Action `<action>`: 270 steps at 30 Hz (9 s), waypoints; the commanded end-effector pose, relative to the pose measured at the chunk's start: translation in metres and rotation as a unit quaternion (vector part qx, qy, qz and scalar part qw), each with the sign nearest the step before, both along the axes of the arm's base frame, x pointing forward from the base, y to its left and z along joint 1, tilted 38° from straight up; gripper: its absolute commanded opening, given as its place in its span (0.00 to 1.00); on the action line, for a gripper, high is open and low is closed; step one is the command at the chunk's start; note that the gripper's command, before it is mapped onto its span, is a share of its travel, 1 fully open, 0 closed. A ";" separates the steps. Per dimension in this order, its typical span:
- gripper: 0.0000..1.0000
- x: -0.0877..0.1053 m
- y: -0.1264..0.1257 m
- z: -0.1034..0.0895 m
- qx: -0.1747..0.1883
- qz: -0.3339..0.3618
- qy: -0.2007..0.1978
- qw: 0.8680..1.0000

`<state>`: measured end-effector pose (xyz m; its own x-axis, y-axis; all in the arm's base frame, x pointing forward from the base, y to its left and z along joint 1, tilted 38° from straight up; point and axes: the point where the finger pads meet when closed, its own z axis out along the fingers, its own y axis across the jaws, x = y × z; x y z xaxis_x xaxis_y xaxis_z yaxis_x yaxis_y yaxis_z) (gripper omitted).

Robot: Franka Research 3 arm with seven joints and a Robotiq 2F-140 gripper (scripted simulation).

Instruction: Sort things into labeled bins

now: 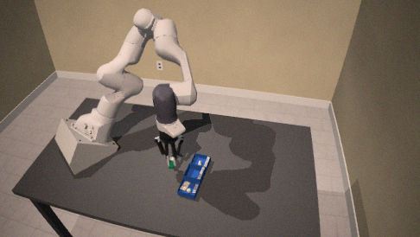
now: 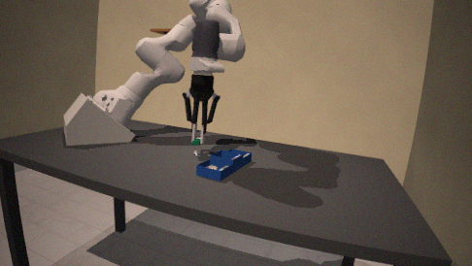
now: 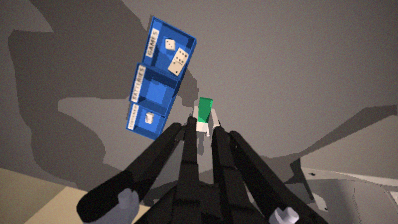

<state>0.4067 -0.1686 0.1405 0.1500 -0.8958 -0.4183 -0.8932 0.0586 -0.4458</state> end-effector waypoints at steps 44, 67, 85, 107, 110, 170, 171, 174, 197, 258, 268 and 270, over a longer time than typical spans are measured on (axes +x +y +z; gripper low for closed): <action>0.11 0.103 0.048 0.081 0.062 -0.108 0.062 0.990; 0.11 0.110 0.055 0.066 0.062 -0.108 0.062 0.990; 0.11 0.121 0.064 0.048 0.062 -0.108 0.062 0.990; 0.18 0.121 0.064 0.049 0.062 -0.108 0.062 0.990; 0.18 0.121 0.064 0.049 0.062 -0.108 0.062 0.990; 0.18 0.104 0.046 0.081 0.062 -0.108 0.062 0.990; 0.18 0.104 0.046 0.081 0.062 -0.108 0.062 0.990; 0.18 0.104 0.046 0.081 0.062 -0.108 0.062 0.990; 0.18 0.104 0.046 0.081 0.062 -0.108 0.062 0.990; 1.00 0.053 -0.006 0.174 0.062 -0.108 0.062 0.990; 1.00 0.053 -0.006 0.174 0.062 -0.108 0.062 0.990; 1.00 0.053 -0.006 0.174 0.062 -0.108 0.062 0.990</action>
